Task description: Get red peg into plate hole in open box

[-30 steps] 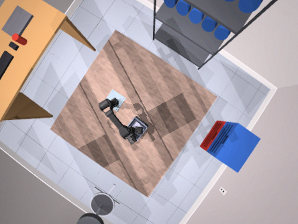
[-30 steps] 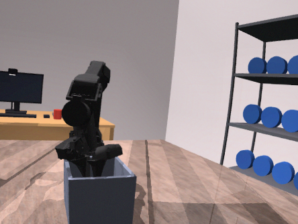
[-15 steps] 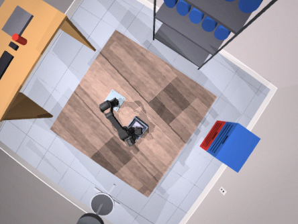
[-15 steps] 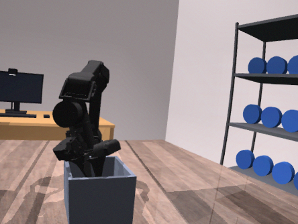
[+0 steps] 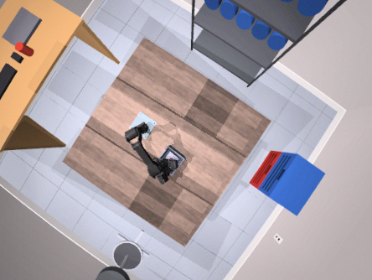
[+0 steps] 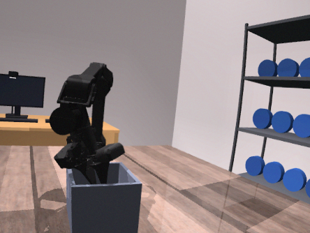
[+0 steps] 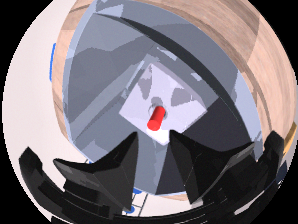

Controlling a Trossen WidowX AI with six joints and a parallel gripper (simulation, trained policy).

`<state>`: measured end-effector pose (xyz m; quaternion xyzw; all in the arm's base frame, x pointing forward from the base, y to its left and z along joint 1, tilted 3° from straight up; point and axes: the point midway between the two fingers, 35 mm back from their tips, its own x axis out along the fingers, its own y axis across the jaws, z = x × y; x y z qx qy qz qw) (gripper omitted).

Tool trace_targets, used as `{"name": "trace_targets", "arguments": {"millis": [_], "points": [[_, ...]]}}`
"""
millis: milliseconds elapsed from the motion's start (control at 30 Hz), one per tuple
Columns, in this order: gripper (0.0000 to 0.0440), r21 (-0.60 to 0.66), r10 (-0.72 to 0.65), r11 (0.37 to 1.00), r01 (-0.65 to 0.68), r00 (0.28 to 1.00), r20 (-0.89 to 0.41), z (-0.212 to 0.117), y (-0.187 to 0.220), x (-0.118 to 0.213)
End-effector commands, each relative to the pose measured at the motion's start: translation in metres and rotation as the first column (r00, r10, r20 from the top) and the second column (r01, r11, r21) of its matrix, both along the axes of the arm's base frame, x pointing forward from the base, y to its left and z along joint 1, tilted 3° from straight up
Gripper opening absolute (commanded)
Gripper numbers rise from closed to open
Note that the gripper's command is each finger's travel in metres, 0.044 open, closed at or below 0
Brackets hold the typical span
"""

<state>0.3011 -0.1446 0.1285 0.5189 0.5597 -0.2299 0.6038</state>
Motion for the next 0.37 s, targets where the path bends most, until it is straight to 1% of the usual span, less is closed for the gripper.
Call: {"name": "trace_targets", "arguments": {"millis": [0, 333], "points": [[0.0154, -0.070, 0.052, 0.997, -0.042, 0.987, 0.151, -0.0364, -0.0301, 0.0479], [0.0154, -0.070, 0.052, 0.997, -0.042, 0.987, 0.151, -0.0364, -0.0301, 0.0479]]}}
